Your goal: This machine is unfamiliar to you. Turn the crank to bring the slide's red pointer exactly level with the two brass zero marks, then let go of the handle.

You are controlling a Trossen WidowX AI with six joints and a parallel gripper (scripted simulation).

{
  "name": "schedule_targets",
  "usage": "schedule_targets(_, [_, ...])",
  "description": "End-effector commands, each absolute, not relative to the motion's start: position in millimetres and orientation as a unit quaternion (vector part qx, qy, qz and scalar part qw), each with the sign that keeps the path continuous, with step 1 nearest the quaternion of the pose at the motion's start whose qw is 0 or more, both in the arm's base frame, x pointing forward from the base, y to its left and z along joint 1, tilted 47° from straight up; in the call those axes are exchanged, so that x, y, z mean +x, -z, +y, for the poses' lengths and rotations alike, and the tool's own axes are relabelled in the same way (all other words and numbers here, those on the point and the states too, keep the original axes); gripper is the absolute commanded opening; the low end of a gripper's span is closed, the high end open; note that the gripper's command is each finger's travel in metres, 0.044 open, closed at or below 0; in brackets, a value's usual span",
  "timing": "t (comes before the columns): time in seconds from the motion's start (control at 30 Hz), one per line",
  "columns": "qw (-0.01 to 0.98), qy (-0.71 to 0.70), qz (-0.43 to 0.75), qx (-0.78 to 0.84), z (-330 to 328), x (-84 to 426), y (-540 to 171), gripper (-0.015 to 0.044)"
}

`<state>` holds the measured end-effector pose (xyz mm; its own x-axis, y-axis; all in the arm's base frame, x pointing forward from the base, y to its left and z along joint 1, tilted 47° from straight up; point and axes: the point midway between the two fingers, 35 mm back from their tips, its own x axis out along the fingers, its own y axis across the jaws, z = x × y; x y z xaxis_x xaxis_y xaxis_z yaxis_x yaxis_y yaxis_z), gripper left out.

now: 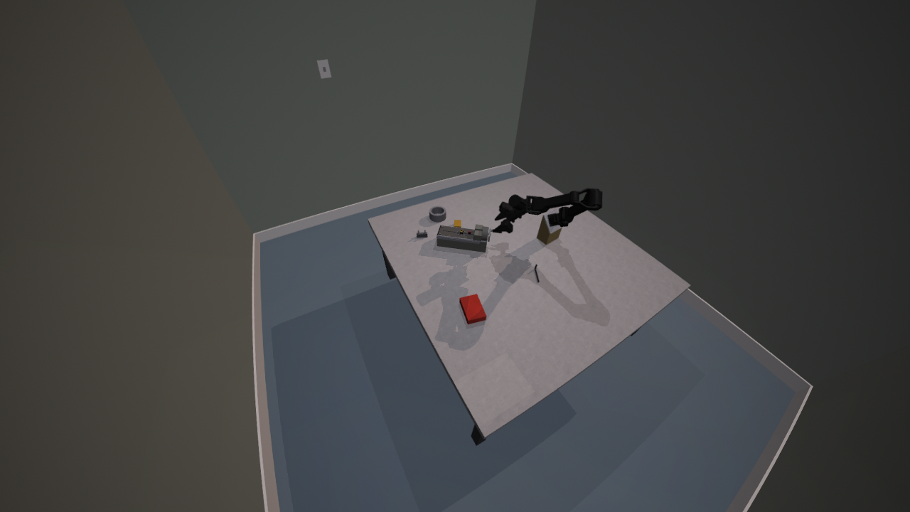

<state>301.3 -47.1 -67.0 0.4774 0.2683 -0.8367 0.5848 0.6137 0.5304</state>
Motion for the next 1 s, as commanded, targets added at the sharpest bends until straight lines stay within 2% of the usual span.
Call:
schedule_targets(0.0, [0.744, 0.110, 0.502, 0.428, -43, 298, 72, 0.0440])
schedule_targets(0.97, [0.743, 0.110, 0.502, 0.428, -10, 293, 104, 0.0440])
